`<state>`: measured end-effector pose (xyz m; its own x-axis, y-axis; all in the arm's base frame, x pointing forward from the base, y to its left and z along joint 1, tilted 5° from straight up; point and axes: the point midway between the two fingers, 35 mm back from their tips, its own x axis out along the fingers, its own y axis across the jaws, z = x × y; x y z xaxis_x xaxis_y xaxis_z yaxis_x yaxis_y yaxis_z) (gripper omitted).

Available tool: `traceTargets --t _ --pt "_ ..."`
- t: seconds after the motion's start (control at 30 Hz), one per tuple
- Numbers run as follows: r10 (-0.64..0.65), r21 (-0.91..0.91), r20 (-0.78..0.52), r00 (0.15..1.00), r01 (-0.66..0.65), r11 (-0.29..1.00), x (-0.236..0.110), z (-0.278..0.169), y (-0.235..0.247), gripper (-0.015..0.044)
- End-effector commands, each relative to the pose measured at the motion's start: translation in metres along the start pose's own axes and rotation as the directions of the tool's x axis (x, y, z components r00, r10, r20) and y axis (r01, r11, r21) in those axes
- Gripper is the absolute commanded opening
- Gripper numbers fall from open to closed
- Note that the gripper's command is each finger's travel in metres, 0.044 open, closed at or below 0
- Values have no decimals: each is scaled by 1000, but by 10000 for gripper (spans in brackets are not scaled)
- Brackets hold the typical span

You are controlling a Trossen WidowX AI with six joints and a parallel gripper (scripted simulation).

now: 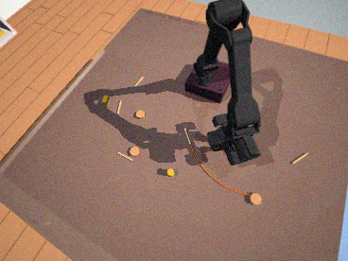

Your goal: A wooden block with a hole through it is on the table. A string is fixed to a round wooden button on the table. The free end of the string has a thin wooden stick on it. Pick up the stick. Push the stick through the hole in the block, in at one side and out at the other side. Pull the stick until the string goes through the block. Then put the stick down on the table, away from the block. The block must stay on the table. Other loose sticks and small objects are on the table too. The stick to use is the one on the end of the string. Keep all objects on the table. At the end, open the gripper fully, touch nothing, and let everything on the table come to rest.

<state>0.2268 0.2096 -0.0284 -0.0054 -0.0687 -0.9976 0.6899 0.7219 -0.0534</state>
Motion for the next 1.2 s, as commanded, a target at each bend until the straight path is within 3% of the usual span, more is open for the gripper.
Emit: traceTargets --t 0.0,0.87,1.17 --pt "6 0 0 1000 -6 1000 -4 0 1 0" --pt "5 0 4 1000 -5 1000 -14 0 1 0" --pt "3 1 170 985 -3 1000 -12 -10 1 0"
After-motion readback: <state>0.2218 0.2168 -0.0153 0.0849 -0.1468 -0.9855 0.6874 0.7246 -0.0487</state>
